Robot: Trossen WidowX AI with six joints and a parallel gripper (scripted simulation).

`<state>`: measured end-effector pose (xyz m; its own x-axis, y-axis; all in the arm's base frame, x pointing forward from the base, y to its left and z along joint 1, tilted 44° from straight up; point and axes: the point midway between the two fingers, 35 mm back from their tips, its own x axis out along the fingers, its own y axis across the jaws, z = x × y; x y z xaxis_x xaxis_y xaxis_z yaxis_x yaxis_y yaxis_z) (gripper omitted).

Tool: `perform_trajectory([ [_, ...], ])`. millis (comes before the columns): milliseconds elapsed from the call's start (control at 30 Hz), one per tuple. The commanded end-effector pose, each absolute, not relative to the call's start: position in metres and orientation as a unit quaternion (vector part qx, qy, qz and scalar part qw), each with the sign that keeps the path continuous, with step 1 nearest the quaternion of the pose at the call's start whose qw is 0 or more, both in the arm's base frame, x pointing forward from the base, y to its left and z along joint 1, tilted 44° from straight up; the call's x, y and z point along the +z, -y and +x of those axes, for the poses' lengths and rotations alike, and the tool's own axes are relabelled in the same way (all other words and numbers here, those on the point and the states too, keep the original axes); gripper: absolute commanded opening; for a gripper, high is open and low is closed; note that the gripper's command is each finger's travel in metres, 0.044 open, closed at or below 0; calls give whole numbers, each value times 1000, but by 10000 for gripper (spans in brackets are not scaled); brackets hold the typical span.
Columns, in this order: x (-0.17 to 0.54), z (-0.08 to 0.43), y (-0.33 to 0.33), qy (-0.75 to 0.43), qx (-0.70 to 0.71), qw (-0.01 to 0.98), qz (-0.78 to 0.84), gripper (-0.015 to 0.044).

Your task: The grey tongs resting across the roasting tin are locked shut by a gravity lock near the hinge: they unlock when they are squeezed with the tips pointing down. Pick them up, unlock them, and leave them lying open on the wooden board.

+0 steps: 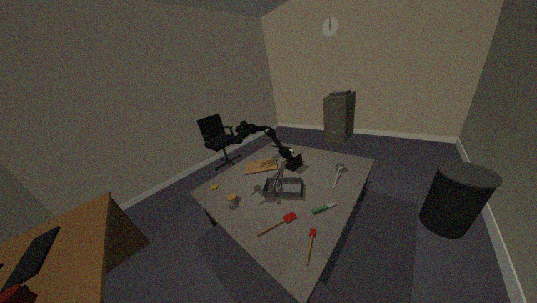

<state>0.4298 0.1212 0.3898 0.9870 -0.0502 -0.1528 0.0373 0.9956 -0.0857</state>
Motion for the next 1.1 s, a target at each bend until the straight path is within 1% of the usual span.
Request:
perform_trajectory([
  [0, 321, 445, -138, -175, -22, 980, -96, 440],
  [200, 231, 452, -155, -305, -18, 939, -160, 440],
  [367, 154, 443, -162, -412, -18, 884, -221, 440],
  [567, 63, 413, -159, -540, -22, 783, -306, 440],
  [733, -3, 372, -147, -639, -29, 667, -383, 440],
  [833, -34, 344, -136, -688, -36, 582, -432, 440],
  [900, -45, 332, -130, -706, -40, 544, -452, 440],
  [1067, -47, 331, -130, -708, -40, 539, -454, 440],
])
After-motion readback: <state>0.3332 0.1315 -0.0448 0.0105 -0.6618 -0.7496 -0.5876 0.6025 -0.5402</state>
